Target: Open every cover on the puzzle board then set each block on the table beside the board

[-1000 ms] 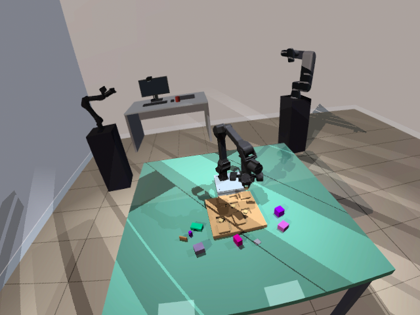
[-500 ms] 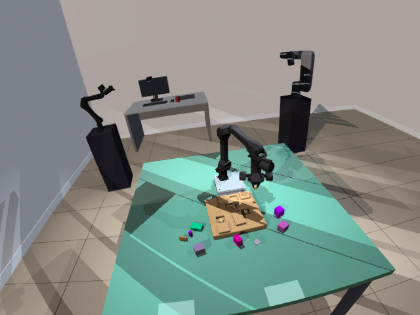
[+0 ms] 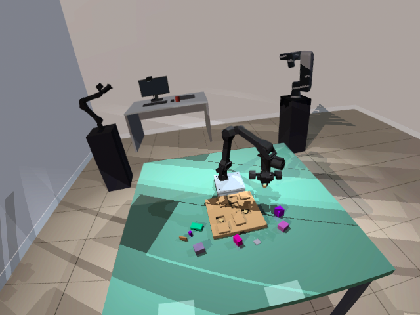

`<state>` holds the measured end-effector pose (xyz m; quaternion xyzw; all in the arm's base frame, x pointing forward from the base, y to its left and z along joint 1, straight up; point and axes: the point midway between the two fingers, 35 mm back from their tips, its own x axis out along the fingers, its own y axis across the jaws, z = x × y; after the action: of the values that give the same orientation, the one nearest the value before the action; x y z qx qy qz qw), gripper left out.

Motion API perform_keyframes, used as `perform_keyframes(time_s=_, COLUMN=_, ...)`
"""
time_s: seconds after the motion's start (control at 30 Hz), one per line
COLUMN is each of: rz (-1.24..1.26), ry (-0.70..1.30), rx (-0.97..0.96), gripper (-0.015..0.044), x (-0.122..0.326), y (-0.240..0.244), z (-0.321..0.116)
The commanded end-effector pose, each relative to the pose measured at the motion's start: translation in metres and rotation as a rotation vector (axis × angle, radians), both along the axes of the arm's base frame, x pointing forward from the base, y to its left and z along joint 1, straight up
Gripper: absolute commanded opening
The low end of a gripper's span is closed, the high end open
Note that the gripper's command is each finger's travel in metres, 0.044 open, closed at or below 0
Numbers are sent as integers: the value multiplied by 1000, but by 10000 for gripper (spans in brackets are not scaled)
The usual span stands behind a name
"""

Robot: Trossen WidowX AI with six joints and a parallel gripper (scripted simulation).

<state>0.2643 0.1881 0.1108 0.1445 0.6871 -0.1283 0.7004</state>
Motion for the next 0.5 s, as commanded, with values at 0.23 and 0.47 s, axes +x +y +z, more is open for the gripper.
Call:
perform_keyframes(time_s=0.23, rz=-6, ry=-1, rx=-1, gripper=80, x=0, y=13, z=-8)
perform_keyframes(time_s=0.47, rz=-6, ry=-1, rx=-1, gripper=80, x=2, y=15, z=-20)
